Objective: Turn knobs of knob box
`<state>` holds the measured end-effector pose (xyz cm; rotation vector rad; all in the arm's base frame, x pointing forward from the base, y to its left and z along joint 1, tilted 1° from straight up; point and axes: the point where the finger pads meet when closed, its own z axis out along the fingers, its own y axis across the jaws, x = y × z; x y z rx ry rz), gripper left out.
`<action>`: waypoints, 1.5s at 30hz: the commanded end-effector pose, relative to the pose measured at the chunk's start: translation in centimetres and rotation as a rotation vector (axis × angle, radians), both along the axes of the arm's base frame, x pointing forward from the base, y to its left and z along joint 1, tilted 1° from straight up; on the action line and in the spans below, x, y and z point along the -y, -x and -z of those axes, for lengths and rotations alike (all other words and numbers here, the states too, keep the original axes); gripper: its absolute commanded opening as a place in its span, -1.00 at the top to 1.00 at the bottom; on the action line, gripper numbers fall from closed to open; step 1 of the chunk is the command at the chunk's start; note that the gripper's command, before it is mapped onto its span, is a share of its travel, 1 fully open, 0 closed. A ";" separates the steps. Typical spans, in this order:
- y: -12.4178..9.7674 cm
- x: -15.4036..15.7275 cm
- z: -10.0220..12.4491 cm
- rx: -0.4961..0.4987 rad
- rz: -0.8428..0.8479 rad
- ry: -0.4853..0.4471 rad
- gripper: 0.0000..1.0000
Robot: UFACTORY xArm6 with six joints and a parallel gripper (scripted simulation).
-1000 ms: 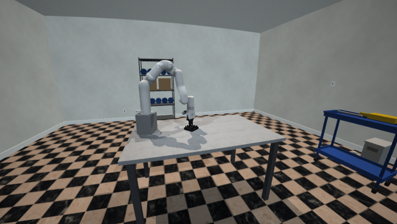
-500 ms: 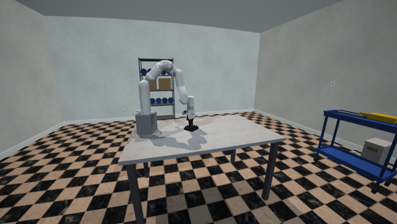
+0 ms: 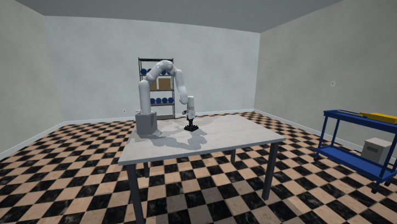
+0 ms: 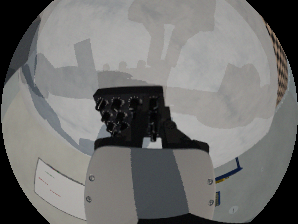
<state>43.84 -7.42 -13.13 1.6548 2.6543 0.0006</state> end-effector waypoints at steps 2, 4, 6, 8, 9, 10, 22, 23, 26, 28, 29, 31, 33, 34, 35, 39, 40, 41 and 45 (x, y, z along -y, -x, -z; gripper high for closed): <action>-0.2 0.0 -0.1 0.003 0.000 0.001 0.84; -0.2 0.0 -0.1 0.003 0.000 0.001 0.84; -0.2 0.0 -0.1 0.003 0.000 0.001 0.84; -0.2 0.0 -0.1 0.003 0.000 0.001 0.84; -0.2 0.0 -0.1 0.003 0.000 0.001 0.84; -0.2 0.0 -0.1 0.003 0.000 0.001 0.84; -0.2 0.0 -0.1 0.003 0.000 0.001 0.84; -0.2 0.0 -0.1 0.003 0.000 0.001 0.84; -0.2 0.0 -0.1 0.003 0.000 0.001 0.84; -0.2 0.0 -0.1 0.003 0.000 0.001 0.84; -0.2 0.0 -0.1 0.003 0.000 0.001 0.84; -0.2 0.0 -0.1 0.003 0.000 0.001 0.84; -0.2 0.0 -0.1 0.003 -0.001 0.001 0.84; -0.2 0.0 -0.1 0.003 -0.002 0.001 0.84; -0.2 0.0 -0.1 0.003 -0.003 0.001 0.84; -0.2 0.0 -0.1 0.003 -0.012 0.001 0.84; -0.2 0.0 -0.1 0.003 -0.016 0.001 0.84; -0.2 0.0 -0.1 0.003 -0.020 0.001 0.84; -0.2 0.0 -0.1 0.003 -0.030 0.001 0.84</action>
